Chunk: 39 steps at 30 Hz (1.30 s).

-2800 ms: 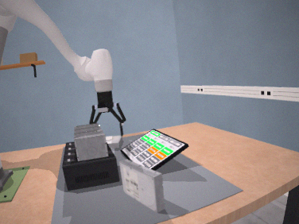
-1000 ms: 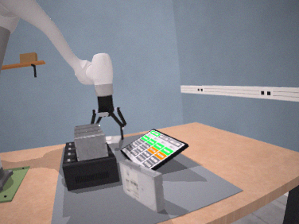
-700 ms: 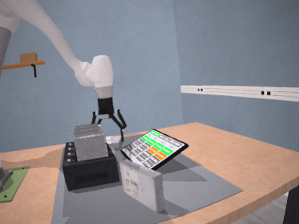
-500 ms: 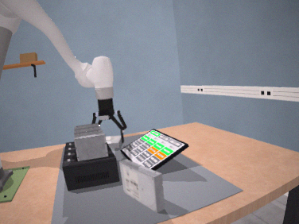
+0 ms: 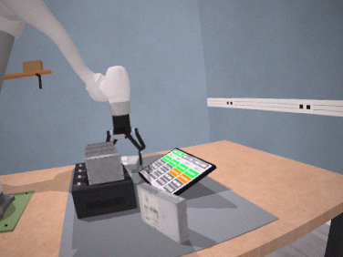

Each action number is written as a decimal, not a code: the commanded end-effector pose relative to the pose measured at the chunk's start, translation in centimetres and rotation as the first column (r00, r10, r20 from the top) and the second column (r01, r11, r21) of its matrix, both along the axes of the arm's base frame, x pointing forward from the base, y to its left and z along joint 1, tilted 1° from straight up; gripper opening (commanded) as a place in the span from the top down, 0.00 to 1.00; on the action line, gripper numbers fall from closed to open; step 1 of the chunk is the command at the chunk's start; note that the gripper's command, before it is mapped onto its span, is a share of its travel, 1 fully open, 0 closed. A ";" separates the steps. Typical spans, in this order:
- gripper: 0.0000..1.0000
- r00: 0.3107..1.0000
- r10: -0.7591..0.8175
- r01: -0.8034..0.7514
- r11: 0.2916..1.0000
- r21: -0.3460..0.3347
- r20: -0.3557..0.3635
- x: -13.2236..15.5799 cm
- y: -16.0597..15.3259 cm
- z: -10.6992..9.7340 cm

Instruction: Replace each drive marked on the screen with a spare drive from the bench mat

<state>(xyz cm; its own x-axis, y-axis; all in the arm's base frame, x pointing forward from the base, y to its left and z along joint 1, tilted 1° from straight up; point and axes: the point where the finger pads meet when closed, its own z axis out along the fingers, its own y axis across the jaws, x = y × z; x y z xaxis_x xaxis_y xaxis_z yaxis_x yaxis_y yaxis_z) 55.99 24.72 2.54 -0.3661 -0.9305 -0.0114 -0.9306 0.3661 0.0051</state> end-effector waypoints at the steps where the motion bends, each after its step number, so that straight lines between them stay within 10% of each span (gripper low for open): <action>1: 0.11 1.000 0.000 0.000 1.000 0.001 0.001 0.0 0.0 0.0; 12: 0.11 1.000 0.000 0.000 1.000 0.001 0.001 0.0 0.0 0.0; 13: 0.27 1.000 0.000 0.000 1.000 0.001 0.001 0.0 0.0 0.0; 39: 0.29 1.000 0.000 0.000 1.000 0.001 0.001 0.0 0.0 0.2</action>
